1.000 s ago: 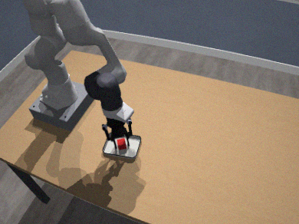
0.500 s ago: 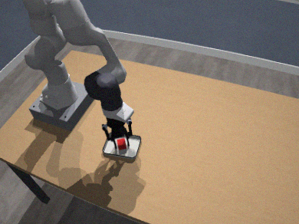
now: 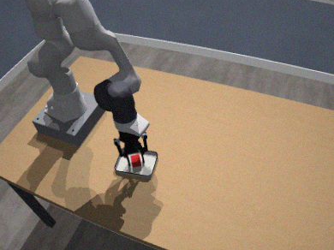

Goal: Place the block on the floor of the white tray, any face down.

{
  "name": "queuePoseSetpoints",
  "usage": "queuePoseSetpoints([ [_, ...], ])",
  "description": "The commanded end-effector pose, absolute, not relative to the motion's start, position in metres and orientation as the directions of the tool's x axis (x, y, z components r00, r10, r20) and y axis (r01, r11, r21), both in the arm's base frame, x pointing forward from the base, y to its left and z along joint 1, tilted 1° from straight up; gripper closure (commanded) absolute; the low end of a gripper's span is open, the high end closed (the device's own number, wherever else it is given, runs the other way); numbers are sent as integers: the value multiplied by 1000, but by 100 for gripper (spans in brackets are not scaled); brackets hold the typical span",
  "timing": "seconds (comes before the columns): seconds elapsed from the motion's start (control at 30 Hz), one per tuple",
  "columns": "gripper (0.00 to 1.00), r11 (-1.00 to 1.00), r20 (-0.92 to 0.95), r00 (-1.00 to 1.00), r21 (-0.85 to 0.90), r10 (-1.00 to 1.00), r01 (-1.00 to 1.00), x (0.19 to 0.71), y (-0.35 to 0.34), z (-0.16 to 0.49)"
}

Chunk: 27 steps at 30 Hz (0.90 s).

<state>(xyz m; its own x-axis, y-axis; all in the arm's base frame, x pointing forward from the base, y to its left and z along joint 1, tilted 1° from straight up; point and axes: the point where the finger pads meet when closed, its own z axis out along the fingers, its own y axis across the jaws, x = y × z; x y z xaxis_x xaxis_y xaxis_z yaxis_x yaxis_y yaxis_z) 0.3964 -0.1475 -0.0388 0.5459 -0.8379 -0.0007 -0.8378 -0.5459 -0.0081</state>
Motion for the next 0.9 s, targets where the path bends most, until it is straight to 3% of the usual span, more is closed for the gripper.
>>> queuePoseSetpoints([
  [0.0,57,-547,1,547,-9,-837,-837,397,-148,-33],
  [0.87,57,-547,1,547,-9,-837,-837,397,-148,27],
])
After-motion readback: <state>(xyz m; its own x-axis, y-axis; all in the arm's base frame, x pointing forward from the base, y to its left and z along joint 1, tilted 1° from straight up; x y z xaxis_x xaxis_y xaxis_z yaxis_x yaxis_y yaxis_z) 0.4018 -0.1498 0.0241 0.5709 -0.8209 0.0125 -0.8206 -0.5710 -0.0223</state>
